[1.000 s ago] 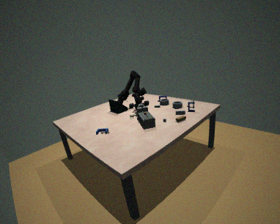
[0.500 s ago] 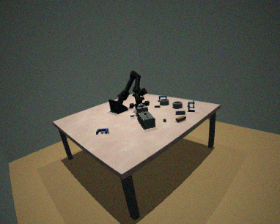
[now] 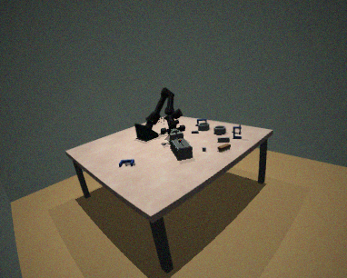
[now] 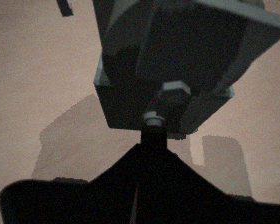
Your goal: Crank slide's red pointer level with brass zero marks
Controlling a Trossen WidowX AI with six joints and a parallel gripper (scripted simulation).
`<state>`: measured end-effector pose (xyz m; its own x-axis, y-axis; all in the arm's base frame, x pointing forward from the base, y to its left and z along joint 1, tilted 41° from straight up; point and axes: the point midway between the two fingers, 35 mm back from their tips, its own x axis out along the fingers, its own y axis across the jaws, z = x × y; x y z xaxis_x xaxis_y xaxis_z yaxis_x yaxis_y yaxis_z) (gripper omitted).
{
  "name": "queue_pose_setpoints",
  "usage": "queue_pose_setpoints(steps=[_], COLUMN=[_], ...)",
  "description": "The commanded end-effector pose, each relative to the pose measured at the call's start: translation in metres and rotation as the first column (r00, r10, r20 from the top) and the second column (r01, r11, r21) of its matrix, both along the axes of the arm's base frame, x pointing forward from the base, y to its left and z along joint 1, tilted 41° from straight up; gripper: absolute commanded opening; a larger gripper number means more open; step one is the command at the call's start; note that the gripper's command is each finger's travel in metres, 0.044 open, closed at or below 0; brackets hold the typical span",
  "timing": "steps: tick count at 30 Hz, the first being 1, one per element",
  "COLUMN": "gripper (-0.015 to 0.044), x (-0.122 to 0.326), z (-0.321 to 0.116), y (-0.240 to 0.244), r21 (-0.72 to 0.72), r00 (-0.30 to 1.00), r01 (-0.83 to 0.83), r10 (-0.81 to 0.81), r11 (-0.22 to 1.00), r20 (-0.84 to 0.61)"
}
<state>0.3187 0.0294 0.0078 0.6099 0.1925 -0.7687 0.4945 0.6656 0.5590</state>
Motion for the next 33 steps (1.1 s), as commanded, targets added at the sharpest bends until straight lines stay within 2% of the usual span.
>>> queue_pose_setpoints(steps=[1, 33], gripper=[0.0000, 0.0000], x=[0.0043, 0.0058], z=[0.0065, 0.0104], y=[0.0050, 0.0060], r21=[0.011, 0.011], r00=[1.000, 1.000], r01=[-0.015, -0.015], r10=[0.015, 0.015], r11=[1.000, 1.000], r20=[0.020, 0.021])
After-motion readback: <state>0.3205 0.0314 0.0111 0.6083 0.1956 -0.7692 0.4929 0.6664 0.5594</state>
